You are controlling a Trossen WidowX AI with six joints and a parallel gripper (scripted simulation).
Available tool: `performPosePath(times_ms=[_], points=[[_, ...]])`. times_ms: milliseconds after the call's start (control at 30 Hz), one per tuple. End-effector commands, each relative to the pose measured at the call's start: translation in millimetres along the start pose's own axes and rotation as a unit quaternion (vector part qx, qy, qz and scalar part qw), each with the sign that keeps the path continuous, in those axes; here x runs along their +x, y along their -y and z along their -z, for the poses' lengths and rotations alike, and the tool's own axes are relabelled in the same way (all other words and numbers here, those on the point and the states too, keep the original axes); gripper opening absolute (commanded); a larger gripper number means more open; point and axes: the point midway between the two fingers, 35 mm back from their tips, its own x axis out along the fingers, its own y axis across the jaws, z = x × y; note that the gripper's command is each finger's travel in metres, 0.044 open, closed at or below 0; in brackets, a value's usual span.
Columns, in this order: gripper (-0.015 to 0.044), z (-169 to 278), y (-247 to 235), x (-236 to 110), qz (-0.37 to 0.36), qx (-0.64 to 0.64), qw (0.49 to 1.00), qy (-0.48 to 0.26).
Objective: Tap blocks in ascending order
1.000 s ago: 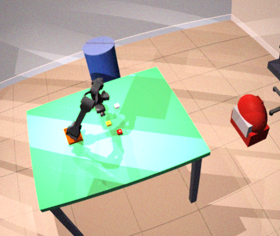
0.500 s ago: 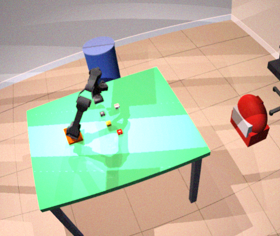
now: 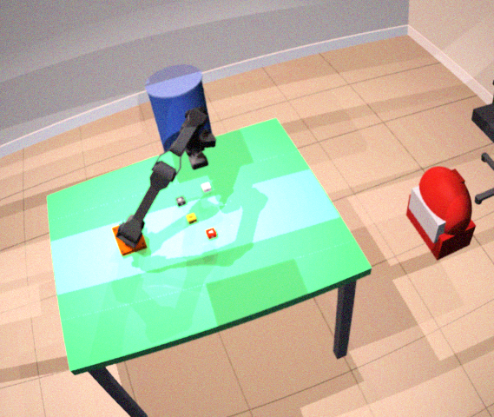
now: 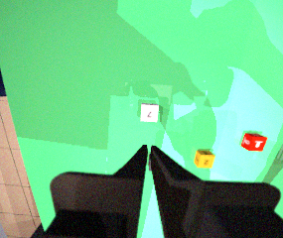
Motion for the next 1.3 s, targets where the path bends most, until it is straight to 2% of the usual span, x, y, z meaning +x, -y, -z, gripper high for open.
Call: performPosePath(times_ms=[0,233,1267], points=[[0.0020,-6,-3,1,0.001,-0.007,1.000,0.004],[0.0020,-7,-2,78,0.003,-0.006,1.000,0.005],[0.0020,-8,-1,110,0.003,-0.006,1.000,0.005]])
